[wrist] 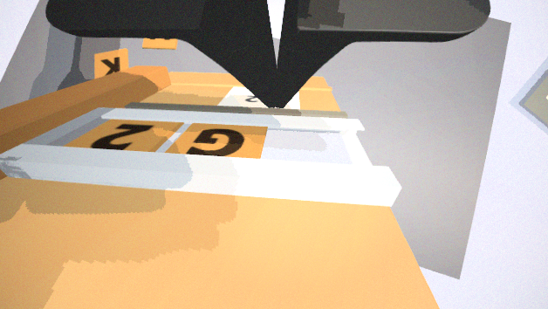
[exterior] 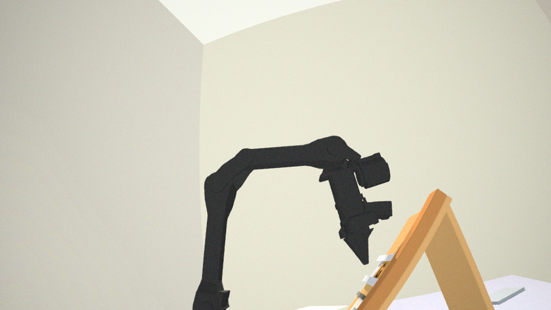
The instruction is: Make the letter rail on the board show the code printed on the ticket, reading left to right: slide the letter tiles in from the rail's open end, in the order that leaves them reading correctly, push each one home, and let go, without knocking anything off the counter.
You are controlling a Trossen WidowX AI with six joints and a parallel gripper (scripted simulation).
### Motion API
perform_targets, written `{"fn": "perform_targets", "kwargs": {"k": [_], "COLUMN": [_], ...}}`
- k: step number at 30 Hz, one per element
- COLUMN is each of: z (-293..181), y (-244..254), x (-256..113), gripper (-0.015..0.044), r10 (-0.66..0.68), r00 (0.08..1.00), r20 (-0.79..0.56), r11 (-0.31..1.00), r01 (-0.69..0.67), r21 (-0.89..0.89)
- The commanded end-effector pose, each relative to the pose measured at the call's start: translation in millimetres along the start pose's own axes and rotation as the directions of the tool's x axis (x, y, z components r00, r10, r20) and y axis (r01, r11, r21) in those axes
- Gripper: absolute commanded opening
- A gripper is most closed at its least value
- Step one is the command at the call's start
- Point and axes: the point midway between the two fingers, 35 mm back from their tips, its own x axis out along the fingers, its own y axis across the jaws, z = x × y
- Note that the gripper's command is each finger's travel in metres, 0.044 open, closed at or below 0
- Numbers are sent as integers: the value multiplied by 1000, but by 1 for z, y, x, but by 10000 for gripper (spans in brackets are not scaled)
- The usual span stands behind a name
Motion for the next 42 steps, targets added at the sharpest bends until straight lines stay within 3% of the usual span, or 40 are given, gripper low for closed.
{"fn": "perform_targets", "kwargs": {"k": [1, 42], "z": [1, 15], "y": [0, -1], "x": [-3, 13], "gripper": [0, 0], "r10": [-8, -8], "r00": [1000, 1000], "r20": [-14, -13], "r11": [1000, 1000], "r01": [8, 8], "r21": [4, 4]}}
